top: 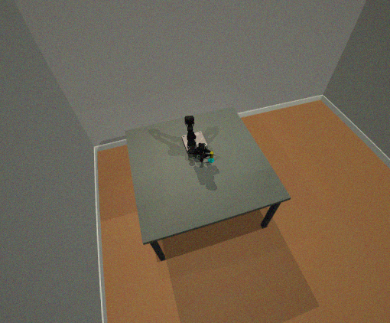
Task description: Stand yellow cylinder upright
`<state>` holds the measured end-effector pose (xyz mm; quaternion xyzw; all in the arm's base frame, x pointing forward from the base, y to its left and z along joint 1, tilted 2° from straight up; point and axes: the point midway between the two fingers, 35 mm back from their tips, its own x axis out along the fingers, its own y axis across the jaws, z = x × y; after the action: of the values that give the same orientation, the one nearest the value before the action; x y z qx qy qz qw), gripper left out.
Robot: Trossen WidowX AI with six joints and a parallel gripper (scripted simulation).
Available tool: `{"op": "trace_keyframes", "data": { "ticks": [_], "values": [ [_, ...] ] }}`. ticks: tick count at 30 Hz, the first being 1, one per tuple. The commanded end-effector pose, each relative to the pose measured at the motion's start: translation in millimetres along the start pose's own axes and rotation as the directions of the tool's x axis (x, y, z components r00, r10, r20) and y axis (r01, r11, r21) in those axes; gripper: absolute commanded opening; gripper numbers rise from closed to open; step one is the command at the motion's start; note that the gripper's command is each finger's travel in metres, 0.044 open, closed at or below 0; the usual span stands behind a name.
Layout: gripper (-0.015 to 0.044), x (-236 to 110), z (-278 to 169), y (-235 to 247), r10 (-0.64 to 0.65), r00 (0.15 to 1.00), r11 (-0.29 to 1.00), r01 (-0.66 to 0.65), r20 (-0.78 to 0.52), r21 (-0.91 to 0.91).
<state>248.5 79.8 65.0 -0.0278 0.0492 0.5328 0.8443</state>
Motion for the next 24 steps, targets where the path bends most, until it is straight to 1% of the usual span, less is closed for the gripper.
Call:
{"op": "trace_keyframes", "data": {
  "ticks": [1,24],
  "values": [
    [0.0105,0,-6,1,0.005,1.0,1.0,-0.005,0.004,-0.004],
    [0.0105,2,-42,10,0.005,1.0,1.0,-0.005,0.003,-0.002]
  ]
}}
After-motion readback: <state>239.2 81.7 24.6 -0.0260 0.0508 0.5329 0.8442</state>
